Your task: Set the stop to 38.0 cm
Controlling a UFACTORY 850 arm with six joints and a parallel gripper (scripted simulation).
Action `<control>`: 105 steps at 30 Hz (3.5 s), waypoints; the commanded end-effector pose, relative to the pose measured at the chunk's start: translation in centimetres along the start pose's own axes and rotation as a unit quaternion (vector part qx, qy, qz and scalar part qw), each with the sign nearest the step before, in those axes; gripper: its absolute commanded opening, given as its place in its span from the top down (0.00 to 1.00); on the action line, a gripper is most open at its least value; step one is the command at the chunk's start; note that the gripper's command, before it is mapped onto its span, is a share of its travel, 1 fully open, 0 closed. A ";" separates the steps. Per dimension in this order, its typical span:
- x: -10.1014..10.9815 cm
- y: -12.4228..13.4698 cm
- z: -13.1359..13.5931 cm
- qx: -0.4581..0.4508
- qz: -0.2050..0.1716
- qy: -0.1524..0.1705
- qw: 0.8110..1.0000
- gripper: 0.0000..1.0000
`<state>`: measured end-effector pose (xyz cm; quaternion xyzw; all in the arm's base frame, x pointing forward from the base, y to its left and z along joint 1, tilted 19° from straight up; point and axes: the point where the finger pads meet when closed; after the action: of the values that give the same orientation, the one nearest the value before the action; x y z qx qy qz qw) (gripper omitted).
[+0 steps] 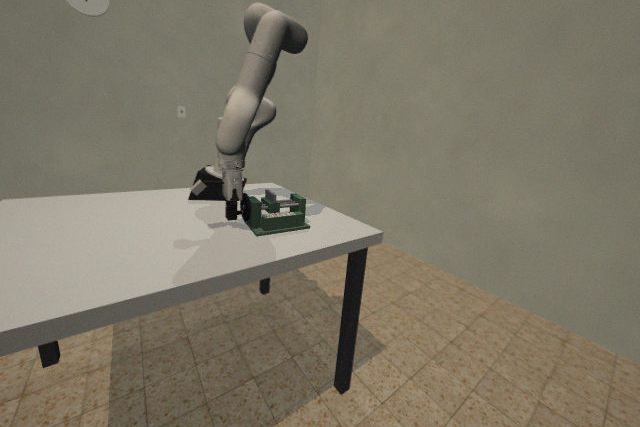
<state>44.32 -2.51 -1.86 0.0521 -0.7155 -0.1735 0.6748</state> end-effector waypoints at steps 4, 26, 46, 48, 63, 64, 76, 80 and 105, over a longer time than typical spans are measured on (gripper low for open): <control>-0.7 0.4 -1.9 0.001 -0.001 -0.003 1.000 0.94; 0.8 1.2 -5.0 0.001 -0.001 -0.003 1.000 0.94; 5.9 0.9 -3.5 0.001 -0.001 -0.003 1.000 0.94; 6.1 0.7 -2.7 0.001 -0.001 -0.003 1.000 0.94; 5.3 0.0 -0.1 0.001 -0.001 -0.003 1.000 0.94; 5.2 0.0 0.1 0.001 -0.001 -0.003 1.000 0.94; 3.8 -0.3 1.0 0.001 -0.001 -0.003 1.000 0.94; 3.1 -0.3 1.1 0.001 -0.001 -0.003 1.000 0.94; -0.7 0.7 -2.7 0.001 -0.001 -0.003 1.000 0.94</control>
<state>46.56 -2.14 -2.40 0.0522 -0.7168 -0.1734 0.6734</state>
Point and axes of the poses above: the point where the finger pads meet when closed, its own x axis back along the fingers, its own z axis across the jaws, y = z × x, and after that the axes turned 14 degrees about -x, right-handed
